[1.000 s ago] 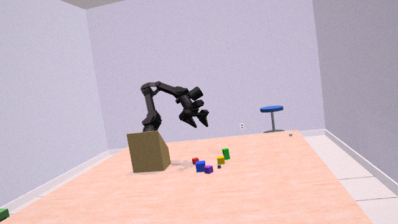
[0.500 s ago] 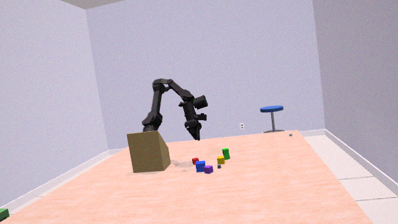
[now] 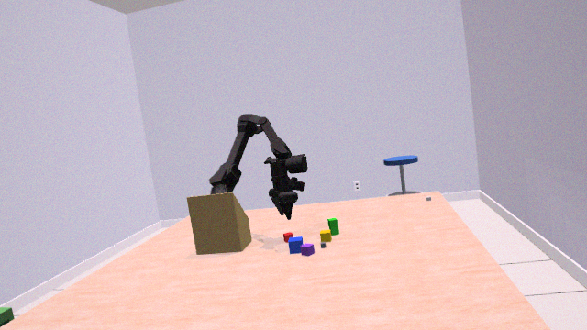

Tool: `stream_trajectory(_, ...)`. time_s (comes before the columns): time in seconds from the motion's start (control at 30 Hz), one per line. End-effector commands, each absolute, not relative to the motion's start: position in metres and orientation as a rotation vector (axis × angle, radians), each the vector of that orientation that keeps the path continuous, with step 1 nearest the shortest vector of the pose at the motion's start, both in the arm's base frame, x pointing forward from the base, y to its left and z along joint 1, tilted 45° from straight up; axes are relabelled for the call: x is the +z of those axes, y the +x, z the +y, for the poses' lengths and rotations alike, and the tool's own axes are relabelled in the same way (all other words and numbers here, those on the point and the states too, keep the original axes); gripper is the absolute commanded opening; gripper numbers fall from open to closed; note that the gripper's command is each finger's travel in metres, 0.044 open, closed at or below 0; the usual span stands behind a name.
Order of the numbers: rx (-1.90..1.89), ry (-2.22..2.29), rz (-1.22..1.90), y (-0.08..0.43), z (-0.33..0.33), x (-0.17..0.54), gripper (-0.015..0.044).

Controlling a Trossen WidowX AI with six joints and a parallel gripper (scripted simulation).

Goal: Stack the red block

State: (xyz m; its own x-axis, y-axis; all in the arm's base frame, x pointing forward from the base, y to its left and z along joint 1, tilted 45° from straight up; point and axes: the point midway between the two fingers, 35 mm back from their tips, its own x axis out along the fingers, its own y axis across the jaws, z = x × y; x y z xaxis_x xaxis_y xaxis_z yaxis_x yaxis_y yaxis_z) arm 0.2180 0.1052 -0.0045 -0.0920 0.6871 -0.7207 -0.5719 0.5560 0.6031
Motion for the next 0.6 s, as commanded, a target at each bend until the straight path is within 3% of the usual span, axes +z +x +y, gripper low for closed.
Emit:
stream_trajectory(0.0,1.091,0.107,1.272,0.217,0.107,-0.005,0.0440)
stream_trajectory(0.57,1.093,0.109,1.272,0.210,0.140,-0.035,0.0440)
